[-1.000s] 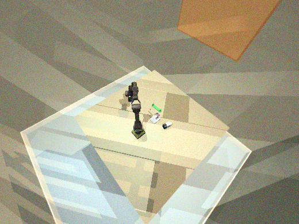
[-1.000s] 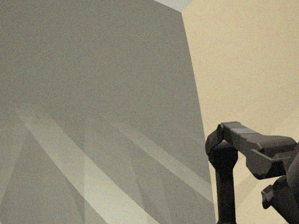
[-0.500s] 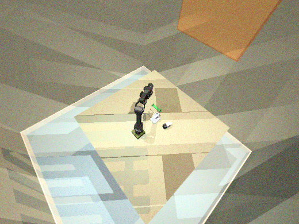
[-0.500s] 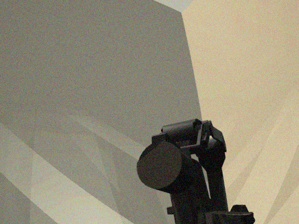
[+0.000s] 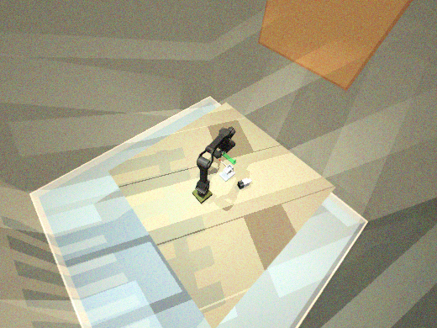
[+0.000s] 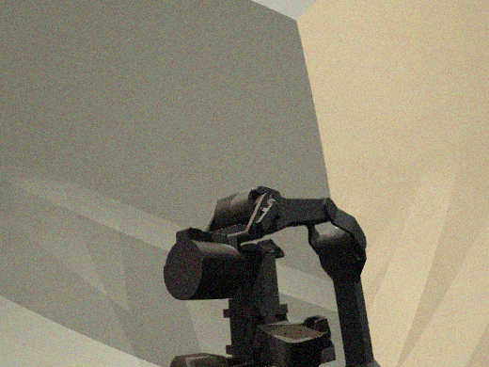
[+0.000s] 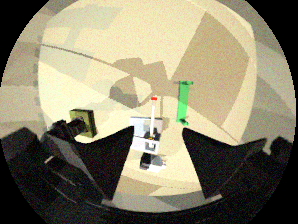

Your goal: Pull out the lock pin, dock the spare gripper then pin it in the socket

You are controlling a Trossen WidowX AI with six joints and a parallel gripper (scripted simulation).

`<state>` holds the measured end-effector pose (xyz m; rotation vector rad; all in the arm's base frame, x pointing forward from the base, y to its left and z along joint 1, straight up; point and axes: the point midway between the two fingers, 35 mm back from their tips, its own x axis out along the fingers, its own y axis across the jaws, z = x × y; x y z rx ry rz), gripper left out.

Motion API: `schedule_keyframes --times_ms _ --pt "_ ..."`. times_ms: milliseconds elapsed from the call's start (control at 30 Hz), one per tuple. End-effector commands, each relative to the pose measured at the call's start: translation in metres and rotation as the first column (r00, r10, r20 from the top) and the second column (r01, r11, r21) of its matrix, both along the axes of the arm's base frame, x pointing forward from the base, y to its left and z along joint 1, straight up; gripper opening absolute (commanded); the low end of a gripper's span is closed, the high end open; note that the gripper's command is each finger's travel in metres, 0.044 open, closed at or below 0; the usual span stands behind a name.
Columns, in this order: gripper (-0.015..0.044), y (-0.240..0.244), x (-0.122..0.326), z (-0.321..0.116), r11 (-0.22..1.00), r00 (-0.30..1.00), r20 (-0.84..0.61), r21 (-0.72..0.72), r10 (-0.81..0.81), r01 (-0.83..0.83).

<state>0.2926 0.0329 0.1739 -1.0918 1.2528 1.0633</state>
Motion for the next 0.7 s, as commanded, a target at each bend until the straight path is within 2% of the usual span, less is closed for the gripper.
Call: schedule_keyframes --times_ms 0,200,667 --pt "0.0300 -0.002 0.000 -0.010 1.000 1.000 -0.005 -0.009 -0.016 0.016" --pt "0.0300 0.009 0.001 -0.064 1.000 1.000 -0.009 -0.007 -0.017 0.017" --pt "0.0300 0.008 0.003 -0.081 1.000 1.000 -0.009 -0.007 -0.017 0.017"
